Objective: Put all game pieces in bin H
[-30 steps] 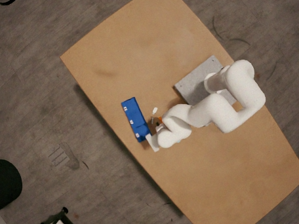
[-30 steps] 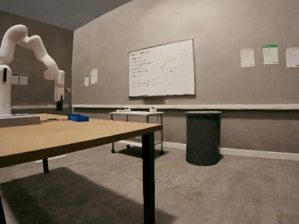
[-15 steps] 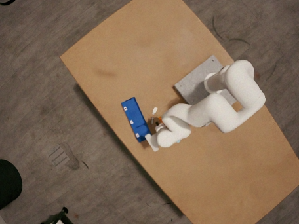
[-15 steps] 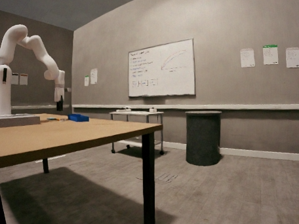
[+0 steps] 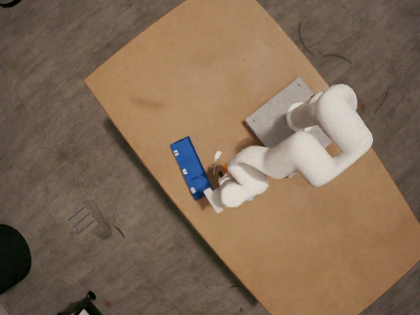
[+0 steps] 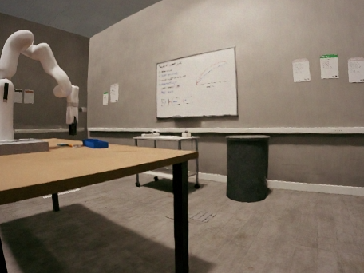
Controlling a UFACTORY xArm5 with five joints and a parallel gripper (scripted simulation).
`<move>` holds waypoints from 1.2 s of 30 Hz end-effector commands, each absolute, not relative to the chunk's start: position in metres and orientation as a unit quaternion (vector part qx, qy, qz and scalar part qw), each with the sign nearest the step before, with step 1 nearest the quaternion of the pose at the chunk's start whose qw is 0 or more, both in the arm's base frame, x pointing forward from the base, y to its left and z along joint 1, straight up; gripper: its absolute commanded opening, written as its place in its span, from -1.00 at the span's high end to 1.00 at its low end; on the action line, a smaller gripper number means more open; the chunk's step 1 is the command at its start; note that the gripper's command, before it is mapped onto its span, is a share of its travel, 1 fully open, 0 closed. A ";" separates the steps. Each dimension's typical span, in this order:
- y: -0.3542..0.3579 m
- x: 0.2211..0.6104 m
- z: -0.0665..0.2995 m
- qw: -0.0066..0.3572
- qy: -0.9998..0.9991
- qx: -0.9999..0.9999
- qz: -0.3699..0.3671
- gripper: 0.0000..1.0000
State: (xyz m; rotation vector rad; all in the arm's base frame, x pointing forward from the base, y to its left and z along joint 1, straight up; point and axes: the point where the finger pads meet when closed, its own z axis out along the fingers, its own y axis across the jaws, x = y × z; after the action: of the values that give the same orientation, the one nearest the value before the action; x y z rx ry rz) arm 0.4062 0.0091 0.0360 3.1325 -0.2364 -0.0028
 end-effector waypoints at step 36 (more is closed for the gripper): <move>0.009 0.408 -0.030 0.000 -0.075 0.997 0.001 0.16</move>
State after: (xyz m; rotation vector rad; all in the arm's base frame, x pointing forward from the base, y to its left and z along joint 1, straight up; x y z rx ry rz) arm 0.4069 0.0087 -0.0270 3.1325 -0.2365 -0.0024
